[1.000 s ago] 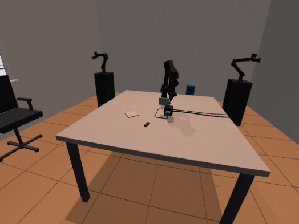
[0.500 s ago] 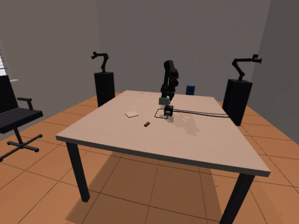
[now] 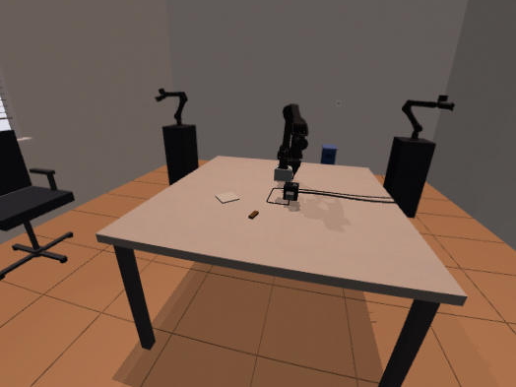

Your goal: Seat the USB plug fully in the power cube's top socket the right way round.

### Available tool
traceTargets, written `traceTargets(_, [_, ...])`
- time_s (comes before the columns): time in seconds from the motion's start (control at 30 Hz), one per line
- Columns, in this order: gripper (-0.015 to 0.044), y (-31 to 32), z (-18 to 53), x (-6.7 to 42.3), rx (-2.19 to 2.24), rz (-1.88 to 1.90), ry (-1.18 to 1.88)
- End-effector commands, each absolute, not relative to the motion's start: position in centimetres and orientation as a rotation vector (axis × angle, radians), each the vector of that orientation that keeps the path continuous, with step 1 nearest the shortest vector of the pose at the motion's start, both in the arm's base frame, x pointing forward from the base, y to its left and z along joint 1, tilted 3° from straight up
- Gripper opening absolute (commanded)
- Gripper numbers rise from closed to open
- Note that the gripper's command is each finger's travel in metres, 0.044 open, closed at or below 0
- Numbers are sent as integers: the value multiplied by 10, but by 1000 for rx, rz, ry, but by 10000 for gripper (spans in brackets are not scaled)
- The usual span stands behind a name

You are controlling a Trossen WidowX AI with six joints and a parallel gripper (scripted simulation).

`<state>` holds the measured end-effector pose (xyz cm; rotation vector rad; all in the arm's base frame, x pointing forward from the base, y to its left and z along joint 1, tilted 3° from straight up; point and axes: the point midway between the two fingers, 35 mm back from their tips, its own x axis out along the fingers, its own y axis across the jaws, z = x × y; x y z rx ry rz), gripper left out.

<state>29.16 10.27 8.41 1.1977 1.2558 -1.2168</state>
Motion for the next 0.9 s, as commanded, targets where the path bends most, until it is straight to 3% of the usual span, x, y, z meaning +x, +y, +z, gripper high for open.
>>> traceTargets(0.0, [0,104,84,292,1203,-1213,1263])
traceTargets(0.87, [0,106,81,292,1221,-1201,1280])
